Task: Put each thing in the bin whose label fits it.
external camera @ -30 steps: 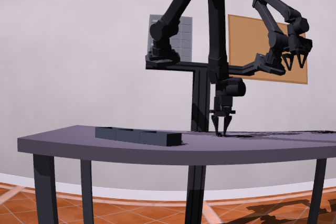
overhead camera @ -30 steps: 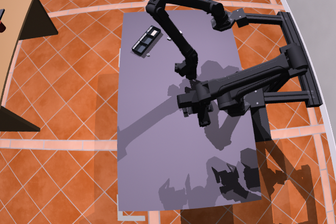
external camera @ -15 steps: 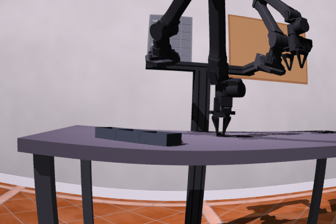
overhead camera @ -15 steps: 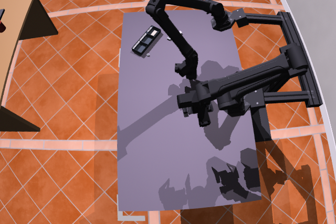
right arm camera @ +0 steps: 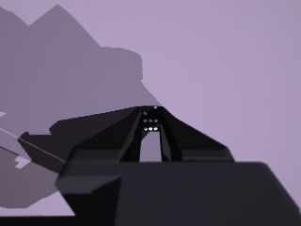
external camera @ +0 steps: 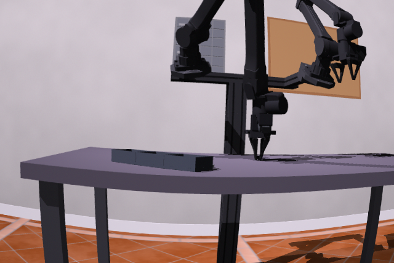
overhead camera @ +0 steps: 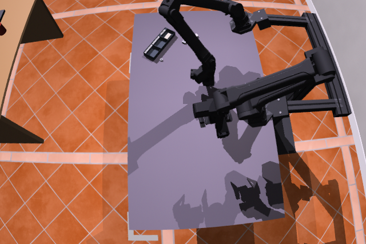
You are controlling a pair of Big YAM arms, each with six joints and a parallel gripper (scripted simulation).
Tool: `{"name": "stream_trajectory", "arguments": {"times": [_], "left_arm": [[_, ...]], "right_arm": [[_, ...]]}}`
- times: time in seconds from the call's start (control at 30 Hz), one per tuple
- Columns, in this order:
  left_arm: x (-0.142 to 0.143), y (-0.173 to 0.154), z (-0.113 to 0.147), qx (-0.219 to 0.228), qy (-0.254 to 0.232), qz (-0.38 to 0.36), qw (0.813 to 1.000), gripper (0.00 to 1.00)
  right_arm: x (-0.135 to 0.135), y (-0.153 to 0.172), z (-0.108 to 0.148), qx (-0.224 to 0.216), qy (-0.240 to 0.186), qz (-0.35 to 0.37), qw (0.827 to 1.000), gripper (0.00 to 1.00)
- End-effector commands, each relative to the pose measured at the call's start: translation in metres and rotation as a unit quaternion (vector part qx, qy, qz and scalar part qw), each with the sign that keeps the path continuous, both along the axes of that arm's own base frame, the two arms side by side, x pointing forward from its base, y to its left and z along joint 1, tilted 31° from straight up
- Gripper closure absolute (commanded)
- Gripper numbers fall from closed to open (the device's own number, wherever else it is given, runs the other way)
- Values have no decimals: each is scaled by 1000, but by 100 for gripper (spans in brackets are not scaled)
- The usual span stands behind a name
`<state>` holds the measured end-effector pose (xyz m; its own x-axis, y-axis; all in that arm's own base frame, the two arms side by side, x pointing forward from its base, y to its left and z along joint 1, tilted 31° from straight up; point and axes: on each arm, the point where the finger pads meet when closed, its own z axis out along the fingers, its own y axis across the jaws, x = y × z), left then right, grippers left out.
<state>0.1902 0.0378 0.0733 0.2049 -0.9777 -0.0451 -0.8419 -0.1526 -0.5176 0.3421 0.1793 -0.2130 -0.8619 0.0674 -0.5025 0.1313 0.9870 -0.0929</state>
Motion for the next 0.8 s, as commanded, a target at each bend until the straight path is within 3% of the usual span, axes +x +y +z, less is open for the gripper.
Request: {"name": "stream_trajectory", "arguments": {"times": [0.0,0.5,0.77], "left_arm": [[-4,1,-2,-5,4,9,1000,0],[-4,1,-2,-5,4,9,1000,0],[-4,1,-2,-5,4,9,1000,0]], "right_arm": [[-15,-4,-5,-6,8,9,1000,89],[-5,-2,0,-1,2,3,1000,89],[-20,3,22,-1,2,5,1000,89]]}}
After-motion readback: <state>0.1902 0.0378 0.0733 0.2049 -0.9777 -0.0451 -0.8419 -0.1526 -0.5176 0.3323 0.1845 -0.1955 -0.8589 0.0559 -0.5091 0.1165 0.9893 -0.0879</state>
